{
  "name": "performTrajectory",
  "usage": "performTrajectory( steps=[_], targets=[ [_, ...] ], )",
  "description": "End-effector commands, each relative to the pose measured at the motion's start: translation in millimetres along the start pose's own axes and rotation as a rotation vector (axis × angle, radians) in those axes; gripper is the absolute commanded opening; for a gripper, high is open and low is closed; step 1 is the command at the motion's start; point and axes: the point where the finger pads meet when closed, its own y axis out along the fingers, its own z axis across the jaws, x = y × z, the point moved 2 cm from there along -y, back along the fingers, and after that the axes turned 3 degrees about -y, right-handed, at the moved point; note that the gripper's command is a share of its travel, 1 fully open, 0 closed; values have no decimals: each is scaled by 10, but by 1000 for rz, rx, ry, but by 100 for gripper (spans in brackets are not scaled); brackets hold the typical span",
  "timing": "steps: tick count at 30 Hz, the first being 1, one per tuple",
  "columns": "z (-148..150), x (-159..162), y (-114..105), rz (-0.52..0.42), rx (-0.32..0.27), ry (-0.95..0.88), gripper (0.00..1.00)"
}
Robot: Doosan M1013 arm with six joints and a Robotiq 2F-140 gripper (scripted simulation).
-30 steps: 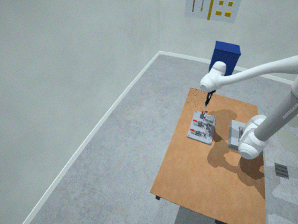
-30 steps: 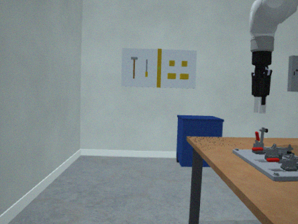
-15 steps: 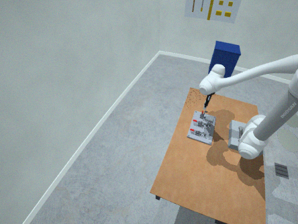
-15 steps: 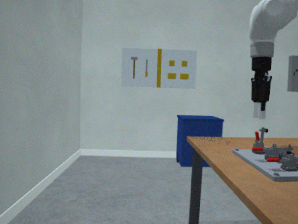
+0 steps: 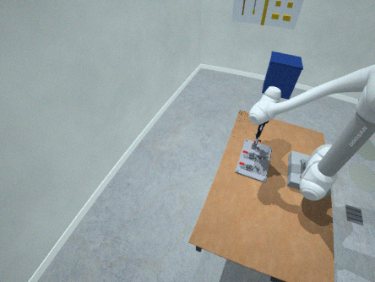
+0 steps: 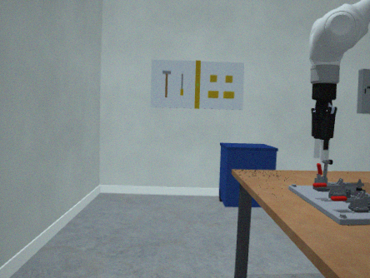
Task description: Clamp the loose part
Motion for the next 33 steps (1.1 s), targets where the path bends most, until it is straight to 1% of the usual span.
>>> performTrajectory(
  steps=[1, 9, 33],
  targets=[
    [0, -1, 57, 0, 0, 0, 35],
    [0, -1, 139, 0, 0, 0, 35],
    [0, -1, 143, 0, 0, 0, 35]
  ],
)
